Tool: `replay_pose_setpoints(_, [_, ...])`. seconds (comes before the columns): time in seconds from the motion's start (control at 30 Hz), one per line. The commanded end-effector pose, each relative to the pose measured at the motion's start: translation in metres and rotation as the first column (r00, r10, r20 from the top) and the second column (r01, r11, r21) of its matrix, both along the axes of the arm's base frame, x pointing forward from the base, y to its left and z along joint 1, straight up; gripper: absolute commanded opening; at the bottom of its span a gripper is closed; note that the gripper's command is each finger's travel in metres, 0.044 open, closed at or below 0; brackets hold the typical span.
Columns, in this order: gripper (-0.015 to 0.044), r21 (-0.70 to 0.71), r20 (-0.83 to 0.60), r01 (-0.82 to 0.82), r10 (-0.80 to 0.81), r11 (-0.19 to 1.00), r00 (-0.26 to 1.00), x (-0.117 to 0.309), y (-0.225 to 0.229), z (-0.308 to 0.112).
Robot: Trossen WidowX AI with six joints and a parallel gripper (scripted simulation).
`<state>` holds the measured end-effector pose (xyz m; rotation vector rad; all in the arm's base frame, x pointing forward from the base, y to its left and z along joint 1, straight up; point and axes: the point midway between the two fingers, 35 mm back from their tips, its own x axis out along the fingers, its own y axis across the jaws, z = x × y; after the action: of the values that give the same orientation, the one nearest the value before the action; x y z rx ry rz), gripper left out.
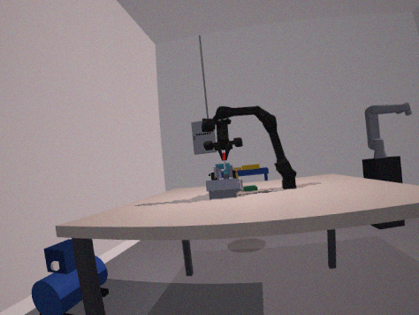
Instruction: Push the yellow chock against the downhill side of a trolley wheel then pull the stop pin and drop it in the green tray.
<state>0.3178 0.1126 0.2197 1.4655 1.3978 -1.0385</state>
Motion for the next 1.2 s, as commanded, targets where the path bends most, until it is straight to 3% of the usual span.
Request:
replay_pose_setpoints(0.0, [0.0000,0.002,0.002,0.004,-0.004,1.000,1.000,0.000,0.003,0.002])
replay_pose_setpoints(0.83, [0.0000,0.002,-0.005,0.004,-0.004,1.000,1.000,-0.080,0.008,-0.003])
replay_pose_setpoints(1.17, [0.0000,0.000,-0.005,0.004,-0.004,1.000,1.000,-0.081,-0.009,-0.006])
